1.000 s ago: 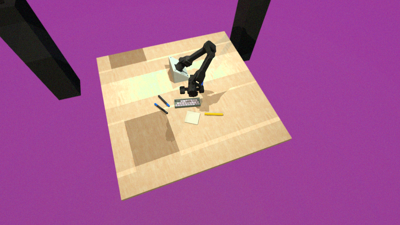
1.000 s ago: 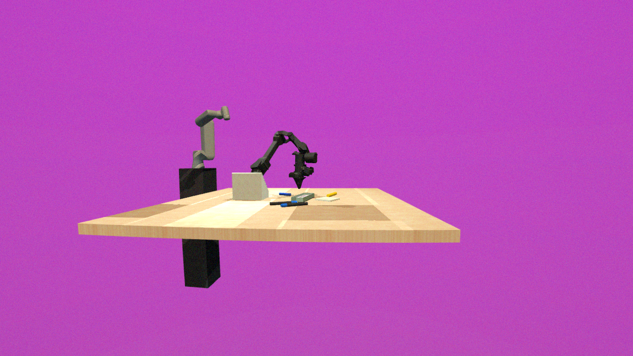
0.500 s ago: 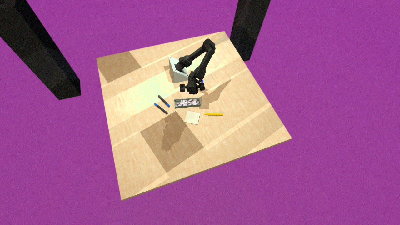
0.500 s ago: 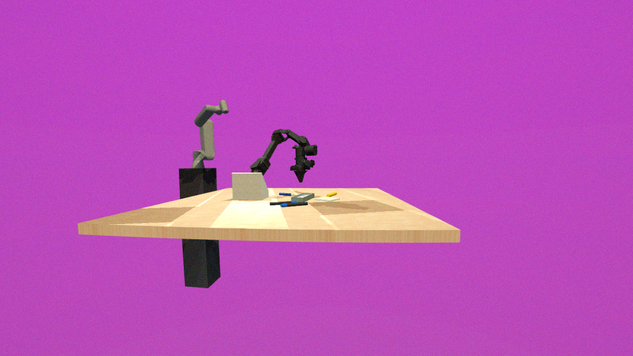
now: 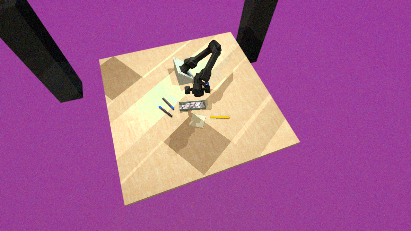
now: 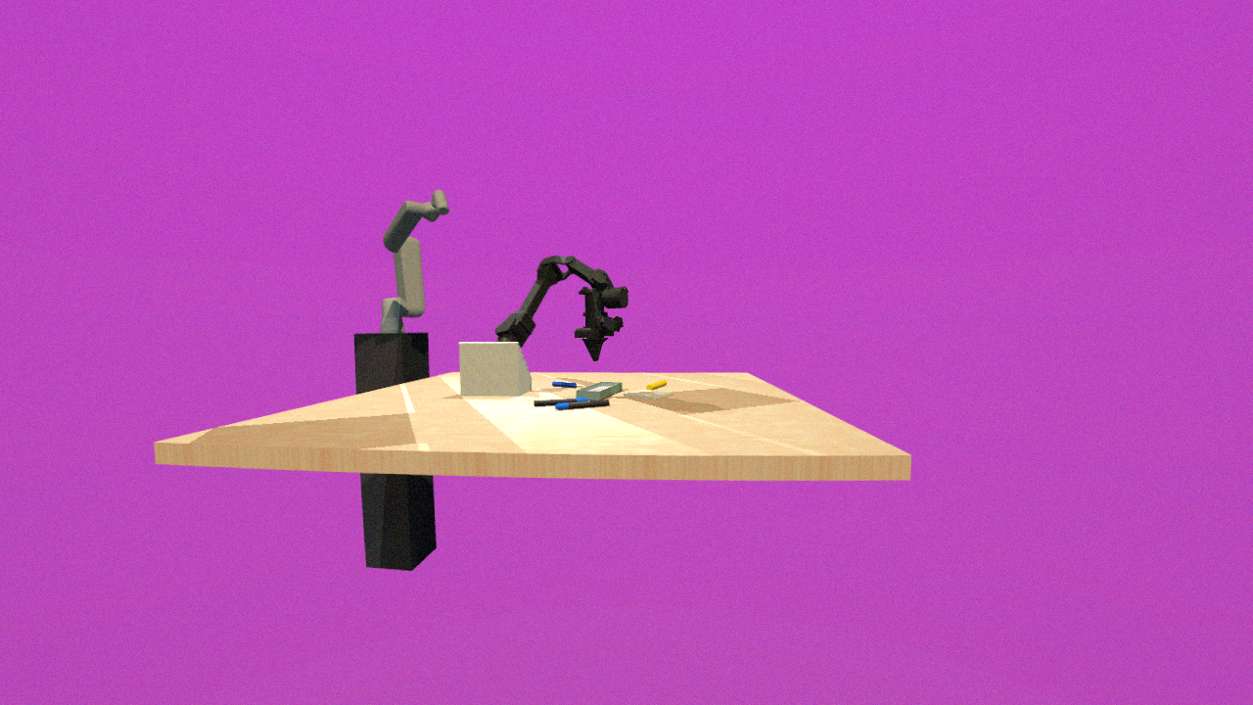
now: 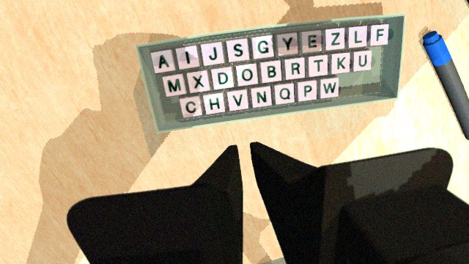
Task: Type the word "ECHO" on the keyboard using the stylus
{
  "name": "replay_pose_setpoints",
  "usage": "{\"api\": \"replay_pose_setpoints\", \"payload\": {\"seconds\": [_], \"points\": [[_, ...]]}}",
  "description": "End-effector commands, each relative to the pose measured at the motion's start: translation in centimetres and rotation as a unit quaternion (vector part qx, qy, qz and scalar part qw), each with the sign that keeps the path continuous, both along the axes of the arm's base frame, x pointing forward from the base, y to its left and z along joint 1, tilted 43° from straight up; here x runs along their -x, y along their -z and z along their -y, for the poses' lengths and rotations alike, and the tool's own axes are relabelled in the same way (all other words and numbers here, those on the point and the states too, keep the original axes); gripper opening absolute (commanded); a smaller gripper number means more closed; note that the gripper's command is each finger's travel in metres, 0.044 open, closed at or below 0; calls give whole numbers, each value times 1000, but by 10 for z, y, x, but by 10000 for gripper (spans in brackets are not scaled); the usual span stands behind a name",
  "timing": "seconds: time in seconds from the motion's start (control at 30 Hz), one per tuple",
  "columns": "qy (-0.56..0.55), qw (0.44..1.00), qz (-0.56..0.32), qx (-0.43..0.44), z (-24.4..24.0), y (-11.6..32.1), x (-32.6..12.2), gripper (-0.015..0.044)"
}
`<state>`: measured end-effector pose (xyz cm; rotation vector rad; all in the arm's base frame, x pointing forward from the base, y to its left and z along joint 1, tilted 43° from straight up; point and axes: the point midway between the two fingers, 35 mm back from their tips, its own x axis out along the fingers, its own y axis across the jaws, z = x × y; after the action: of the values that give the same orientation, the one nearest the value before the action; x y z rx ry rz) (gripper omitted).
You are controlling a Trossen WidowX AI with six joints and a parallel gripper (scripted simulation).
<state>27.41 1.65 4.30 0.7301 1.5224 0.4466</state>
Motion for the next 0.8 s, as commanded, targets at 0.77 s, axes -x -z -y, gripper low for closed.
{"api": "replay_pose_setpoints", "payload": {"seconds": [0.77], "points": [[232, 964, 91, 91, -121, -64, 121, 150]]}}
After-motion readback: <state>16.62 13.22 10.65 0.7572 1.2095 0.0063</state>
